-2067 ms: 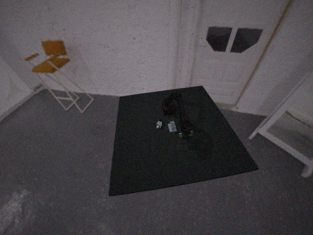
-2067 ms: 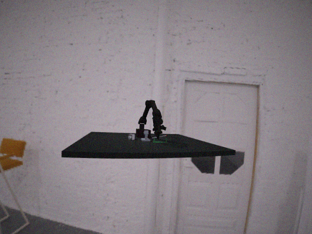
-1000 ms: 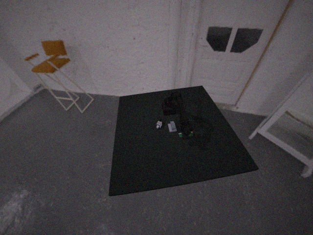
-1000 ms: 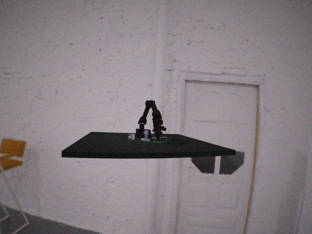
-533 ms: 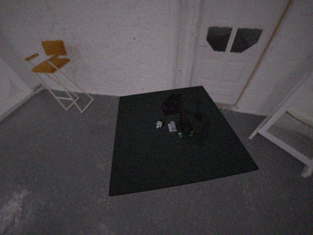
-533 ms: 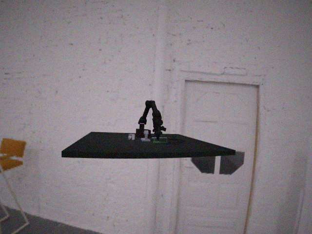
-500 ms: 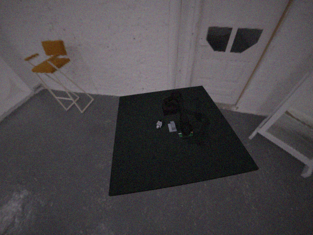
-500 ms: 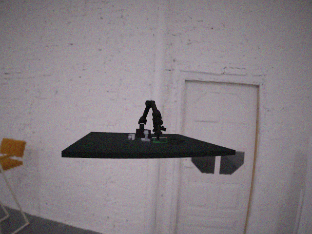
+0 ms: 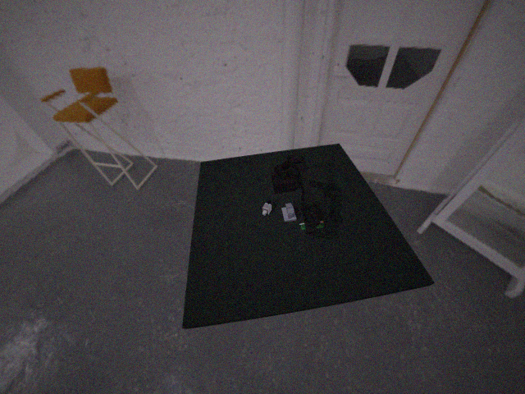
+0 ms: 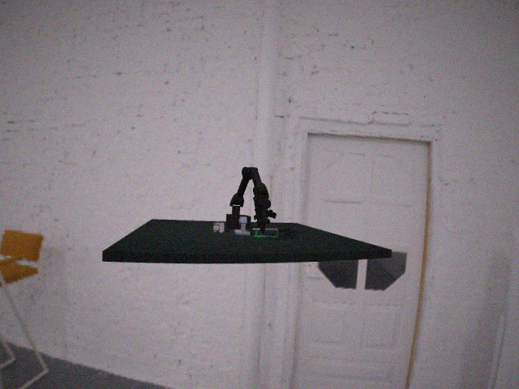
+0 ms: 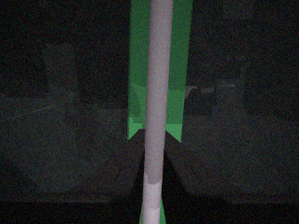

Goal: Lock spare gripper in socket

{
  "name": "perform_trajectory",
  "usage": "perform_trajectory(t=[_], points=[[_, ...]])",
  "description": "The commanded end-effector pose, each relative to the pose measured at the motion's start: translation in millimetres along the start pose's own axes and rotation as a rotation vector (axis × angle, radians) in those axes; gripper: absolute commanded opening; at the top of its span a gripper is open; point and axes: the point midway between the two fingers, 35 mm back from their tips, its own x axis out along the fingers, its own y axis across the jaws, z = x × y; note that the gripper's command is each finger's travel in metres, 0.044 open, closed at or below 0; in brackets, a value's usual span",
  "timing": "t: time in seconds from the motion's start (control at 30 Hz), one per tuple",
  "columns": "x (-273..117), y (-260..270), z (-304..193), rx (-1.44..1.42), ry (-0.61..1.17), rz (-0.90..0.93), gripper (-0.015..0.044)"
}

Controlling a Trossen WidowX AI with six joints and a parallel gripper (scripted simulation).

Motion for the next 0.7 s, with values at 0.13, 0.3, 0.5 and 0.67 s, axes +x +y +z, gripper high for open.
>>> perform_trajectory(t=[0.13,0.3,0.5,0.67], points=[[0.1,0.0,0.0,0.000,0.000,0.000,0.0000],[0.1,0.0,0.0,0.000,0.000,0.000,0.0053],[0.1,0.0,0.0,0.000,0.000,0.000,0.0210],[-2.4,0.3,0.5,0.000,0.000,0.001,0.0341]])
